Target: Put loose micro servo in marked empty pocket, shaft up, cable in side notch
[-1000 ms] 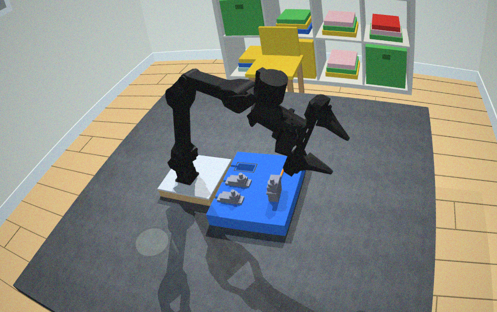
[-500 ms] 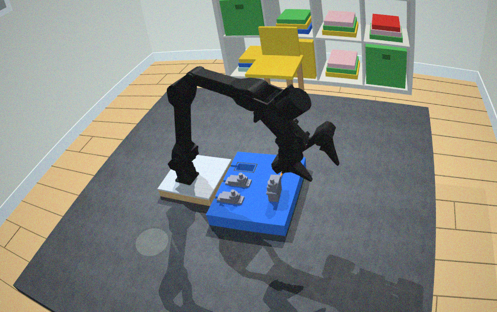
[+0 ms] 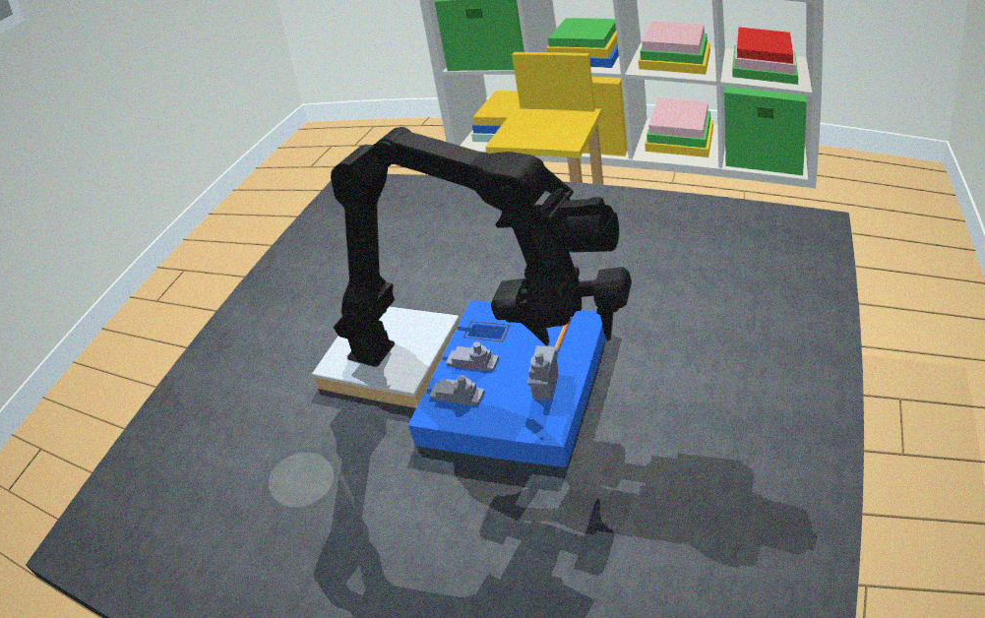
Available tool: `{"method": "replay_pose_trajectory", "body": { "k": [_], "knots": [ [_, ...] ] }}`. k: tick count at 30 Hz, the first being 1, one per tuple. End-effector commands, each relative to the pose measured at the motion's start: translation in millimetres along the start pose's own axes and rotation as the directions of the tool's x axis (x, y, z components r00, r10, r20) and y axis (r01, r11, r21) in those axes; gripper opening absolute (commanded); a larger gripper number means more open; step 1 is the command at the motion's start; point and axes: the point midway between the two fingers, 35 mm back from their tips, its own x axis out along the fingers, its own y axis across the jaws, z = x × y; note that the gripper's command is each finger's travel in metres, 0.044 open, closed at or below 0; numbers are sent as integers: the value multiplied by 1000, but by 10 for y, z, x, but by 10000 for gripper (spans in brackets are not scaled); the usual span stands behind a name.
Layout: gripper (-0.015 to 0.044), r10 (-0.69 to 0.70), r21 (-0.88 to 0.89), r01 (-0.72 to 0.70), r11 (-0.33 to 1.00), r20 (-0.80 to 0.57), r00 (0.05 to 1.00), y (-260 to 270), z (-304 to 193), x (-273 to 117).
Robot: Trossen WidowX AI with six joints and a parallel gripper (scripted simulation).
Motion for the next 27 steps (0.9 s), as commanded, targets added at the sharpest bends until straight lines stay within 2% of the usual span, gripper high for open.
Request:
{"method": "replay_pose_trajectory", "body": {
  "k": [1, 5, 27],
  "knots": [
    [440, -134, -18, 134, 991, -12, 991, -333, -157, 28],
    [440, -218, -34, 217, 975, -17, 976, -547, -248, 27],
    [440, -218, -34, 217, 975, -17, 976, -620, -253, 357]
  ]
}}
